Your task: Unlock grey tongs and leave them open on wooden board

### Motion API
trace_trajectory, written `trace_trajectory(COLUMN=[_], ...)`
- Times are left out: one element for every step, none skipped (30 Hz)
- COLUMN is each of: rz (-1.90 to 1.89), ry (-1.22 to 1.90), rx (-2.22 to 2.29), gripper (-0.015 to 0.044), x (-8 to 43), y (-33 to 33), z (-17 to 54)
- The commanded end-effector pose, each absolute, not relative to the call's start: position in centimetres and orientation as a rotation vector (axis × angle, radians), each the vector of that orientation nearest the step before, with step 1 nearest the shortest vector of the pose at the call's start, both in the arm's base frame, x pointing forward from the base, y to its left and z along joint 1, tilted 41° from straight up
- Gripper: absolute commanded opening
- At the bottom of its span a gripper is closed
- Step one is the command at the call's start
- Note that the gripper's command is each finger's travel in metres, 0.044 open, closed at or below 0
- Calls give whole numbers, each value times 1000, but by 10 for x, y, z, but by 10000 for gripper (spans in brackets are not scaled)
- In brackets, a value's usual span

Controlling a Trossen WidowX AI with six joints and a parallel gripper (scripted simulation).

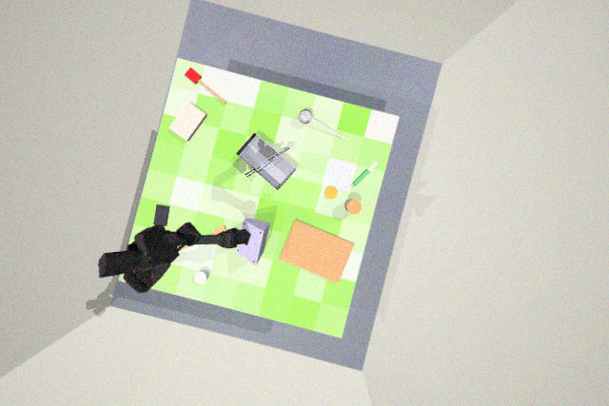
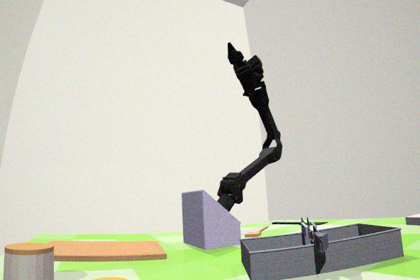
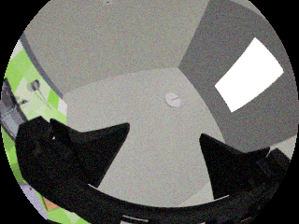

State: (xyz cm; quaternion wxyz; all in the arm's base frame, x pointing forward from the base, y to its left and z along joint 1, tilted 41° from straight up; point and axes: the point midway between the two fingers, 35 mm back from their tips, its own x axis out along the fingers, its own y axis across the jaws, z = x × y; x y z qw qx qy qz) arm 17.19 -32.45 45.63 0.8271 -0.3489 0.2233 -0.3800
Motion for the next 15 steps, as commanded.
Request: trace_trajectory(rz=[-712, -680, -641, -607, -577, -542, -514, -483, -443, -415, -406, -385, -363, -336, -306], ry=[473, 477, 488, 491, 498, 507, 514, 522, 533, 548, 550, 558, 567, 579, 594], rx=[-647, -605, -576, -539, -495, -478, -441, -400, -369, -359, -332, -310, -283, -247, -211], gripper=[440, 440, 440, 440, 440, 440, 440, 440, 440, 440, 440, 440, 440, 440, 440], x=[202, 212, 224, 234, 245, 256, 265, 274, 285, 296, 299, 305, 311, 319, 328], y=[-324, -324, -323, -321, -320, -317, -315, -312, -307, -302, -301, -298, -294, -290, -284], z=[432, 422, 411, 402, 392, 383, 374, 365, 354, 344, 340, 334, 327, 318, 308])
